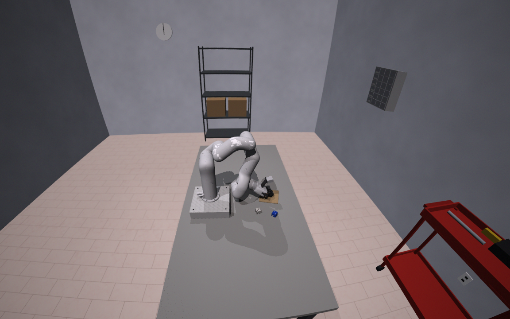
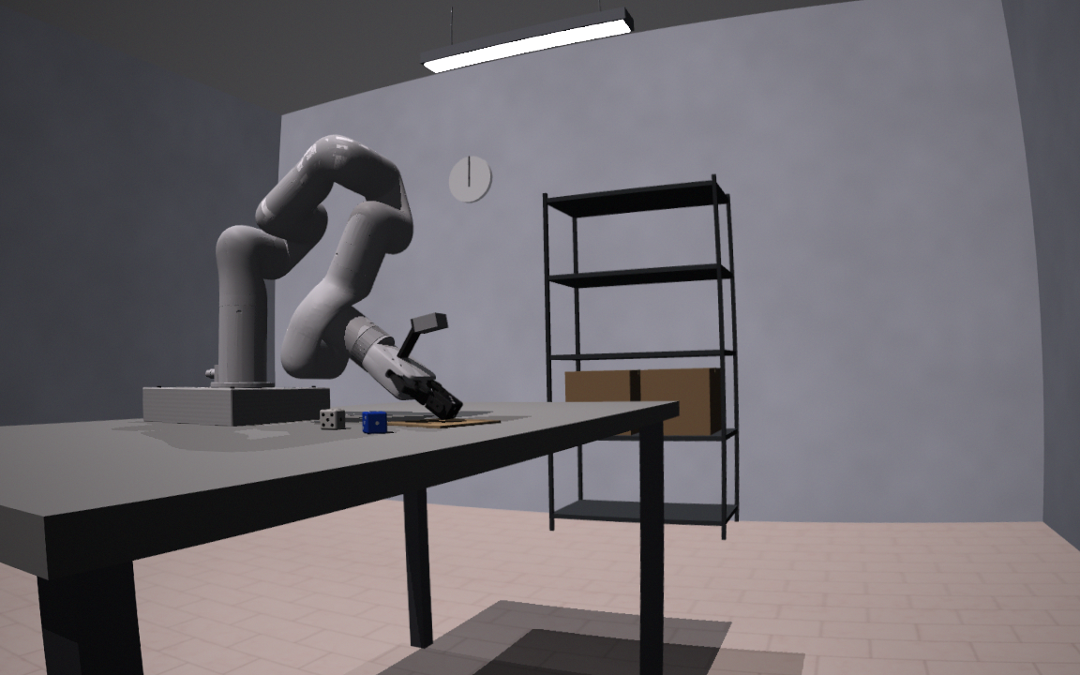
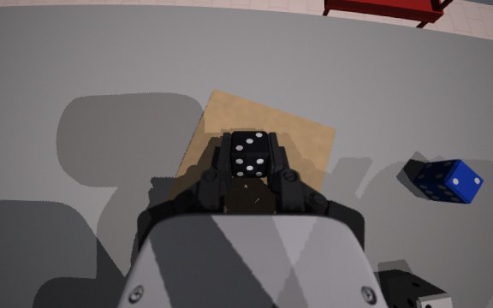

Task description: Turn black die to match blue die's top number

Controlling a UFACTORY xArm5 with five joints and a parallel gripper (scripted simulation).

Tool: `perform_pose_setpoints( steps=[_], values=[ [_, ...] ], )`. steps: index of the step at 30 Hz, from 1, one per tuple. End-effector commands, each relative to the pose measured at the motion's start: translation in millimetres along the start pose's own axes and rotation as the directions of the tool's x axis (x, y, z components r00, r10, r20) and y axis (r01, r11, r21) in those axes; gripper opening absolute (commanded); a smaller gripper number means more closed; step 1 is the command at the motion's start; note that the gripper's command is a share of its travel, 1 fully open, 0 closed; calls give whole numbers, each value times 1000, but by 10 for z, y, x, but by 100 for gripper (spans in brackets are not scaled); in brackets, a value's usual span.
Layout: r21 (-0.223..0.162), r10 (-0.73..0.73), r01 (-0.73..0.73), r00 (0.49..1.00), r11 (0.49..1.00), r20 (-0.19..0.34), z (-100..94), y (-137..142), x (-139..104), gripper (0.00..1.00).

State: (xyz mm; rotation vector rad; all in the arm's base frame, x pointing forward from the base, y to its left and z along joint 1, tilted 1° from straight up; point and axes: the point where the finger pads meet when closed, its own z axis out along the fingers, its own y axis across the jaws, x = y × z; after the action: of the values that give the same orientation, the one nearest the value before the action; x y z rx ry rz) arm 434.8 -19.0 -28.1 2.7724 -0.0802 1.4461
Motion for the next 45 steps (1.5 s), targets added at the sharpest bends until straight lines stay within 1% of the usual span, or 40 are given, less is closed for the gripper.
perform_pose_setpoints(
  steps=[1, 15, 16, 18, 19, 23, 24, 26, 27, 29, 30, 45],
  values=[
    [0, 0, 0, 1000, 1000, -2, -1, 0, 8, 27],
    [0, 0, 0, 1000, 1000, -2, -1, 0, 8, 27],
    [0, 0, 0, 1000, 1000, -2, -1, 0, 8, 31],
    [0, 0, 0, 1000, 1000, -2, -1, 0, 8, 31],
    [0, 0, 0, 1000, 1000, -2, -1, 0, 8, 35],
    [0, 0, 0, 1000, 1000, -2, -1, 0, 8, 35],
    [0, 0, 0, 1000, 1000, -2, -1, 0, 8, 39],
    [0, 0, 0, 1000, 1000, -2, -1, 0, 8, 39],
    [0, 0, 0, 1000, 1000, -2, -1, 0, 8, 43],
    [0, 0, 0, 1000, 1000, -2, -1, 0, 8, 43],
    [0, 0, 0, 1000, 1000, -2, -1, 0, 8, 47],
    [0, 0, 0, 1000, 1000, -2, -1, 0, 8, 47]
  ],
)
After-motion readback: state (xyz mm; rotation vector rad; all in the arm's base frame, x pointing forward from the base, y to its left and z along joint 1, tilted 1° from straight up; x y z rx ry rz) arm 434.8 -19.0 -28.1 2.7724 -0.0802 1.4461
